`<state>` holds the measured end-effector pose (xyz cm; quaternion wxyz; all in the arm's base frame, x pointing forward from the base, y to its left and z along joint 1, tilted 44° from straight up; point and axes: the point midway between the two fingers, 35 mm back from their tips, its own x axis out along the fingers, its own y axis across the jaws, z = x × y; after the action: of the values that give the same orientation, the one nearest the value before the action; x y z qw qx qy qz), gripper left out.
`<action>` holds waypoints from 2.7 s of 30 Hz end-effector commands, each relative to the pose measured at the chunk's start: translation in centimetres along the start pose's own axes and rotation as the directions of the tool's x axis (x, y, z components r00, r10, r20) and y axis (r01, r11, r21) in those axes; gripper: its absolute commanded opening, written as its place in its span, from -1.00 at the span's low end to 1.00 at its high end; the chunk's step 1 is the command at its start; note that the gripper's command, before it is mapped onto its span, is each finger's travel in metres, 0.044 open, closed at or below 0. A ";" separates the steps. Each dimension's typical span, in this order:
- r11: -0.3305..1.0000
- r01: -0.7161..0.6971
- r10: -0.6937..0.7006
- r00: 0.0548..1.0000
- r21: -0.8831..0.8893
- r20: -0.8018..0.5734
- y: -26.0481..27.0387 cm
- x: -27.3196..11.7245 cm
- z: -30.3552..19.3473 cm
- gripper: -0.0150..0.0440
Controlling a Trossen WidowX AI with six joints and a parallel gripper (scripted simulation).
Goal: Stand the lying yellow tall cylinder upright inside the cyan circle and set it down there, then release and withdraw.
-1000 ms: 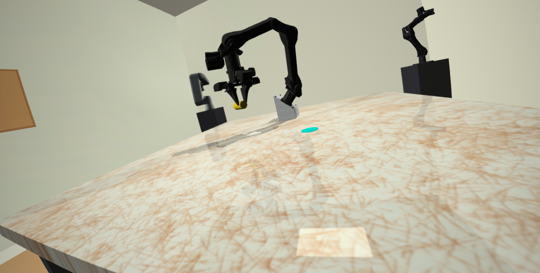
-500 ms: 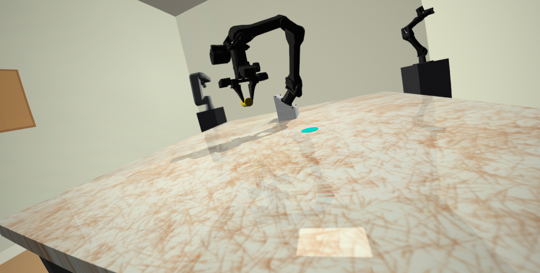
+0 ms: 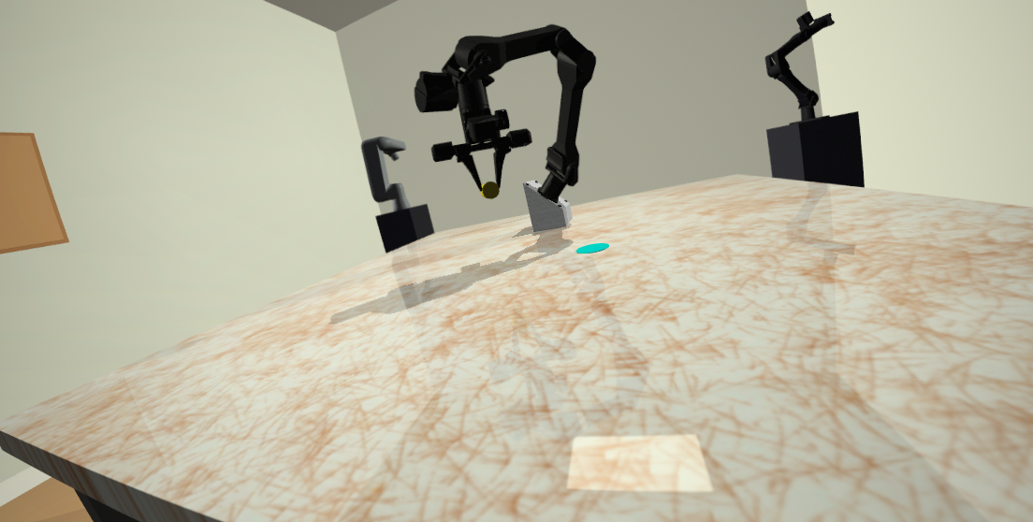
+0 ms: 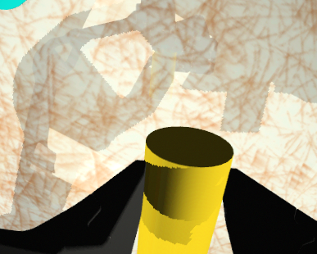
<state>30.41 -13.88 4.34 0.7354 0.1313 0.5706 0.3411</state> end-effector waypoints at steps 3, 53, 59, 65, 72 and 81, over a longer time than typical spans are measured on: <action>0.996 0.004 -0.005 1.000 0.091 0.010 1.5 -0.4 1.5 -0.14; 0.674 -0.046 0.041 0.999 0.738 0.025 14.8 -1.0 8.8 -0.14; 0.681 -0.021 0.015 1.000 0.732 0.014 14.8 -0.6 8.6 -0.14; 0.689 0.013 -0.021 1.000 0.725 0.002 14.7 -0.2 8.4 -0.14; 0.697 0.051 -0.063 0.998 0.716 -0.009 14.5 0.3 8.2 -0.14; 0.703 0.098 -0.119 0.993 0.704 -0.019 14.4 0.8 8.0 -0.14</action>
<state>32.99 -1.23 14.71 0.6498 0.3796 0.6557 0.0607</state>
